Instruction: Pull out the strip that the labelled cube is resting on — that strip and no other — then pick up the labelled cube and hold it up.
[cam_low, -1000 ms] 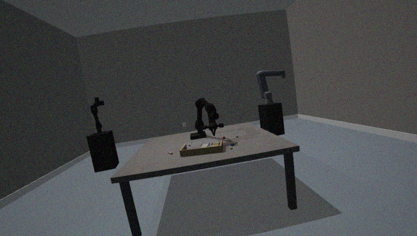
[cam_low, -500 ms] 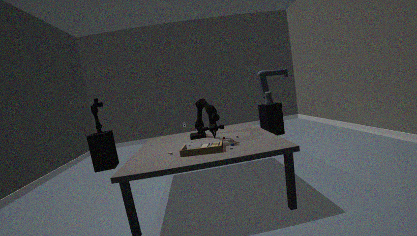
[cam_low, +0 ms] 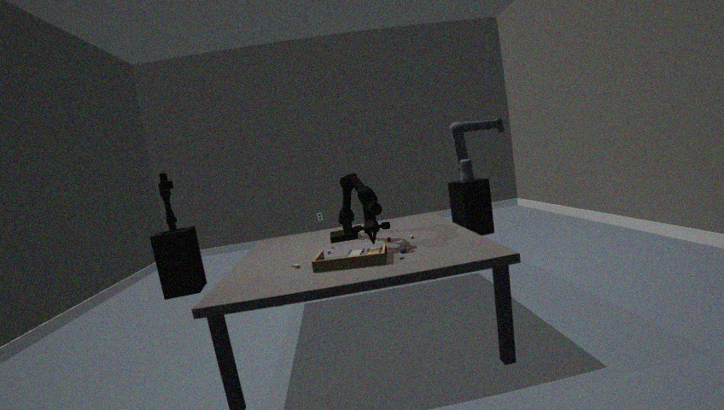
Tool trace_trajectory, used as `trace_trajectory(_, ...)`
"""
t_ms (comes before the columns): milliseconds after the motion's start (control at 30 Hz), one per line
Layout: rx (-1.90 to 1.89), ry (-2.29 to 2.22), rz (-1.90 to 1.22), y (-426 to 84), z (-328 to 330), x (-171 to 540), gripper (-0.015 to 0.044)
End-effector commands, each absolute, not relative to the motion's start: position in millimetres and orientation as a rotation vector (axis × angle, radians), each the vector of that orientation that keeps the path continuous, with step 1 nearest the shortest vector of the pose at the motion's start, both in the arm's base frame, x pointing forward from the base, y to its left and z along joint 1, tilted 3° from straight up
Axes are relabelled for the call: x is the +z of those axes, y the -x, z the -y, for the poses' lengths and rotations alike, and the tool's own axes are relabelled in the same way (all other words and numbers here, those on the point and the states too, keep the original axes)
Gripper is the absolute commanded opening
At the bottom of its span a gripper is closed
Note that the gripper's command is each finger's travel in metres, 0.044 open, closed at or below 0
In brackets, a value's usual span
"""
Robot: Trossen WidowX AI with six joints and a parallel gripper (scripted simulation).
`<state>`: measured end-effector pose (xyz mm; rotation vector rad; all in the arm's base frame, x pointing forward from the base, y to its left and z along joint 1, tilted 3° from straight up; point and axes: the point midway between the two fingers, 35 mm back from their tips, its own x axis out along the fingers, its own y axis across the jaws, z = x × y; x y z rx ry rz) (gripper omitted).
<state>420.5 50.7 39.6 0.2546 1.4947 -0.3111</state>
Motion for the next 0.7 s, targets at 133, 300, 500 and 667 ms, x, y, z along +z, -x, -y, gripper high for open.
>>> trace_trajectory(133, -0.310, -0.257, -1.505, -418.4, -50.5, 22.6, 0.0000)
trace_trajectory(300, -0.310, -0.257, -1.505, -418.6, -50.4, 14.5, 0.0000)
trace_trajectory(500, -0.310, -0.257, -1.505, -418.6, -50.4, 12.1, 0.0000)
trace_trajectory(667, -0.310, -0.257, -1.505, -418.6, -50.4, 12.1, 0.0000)
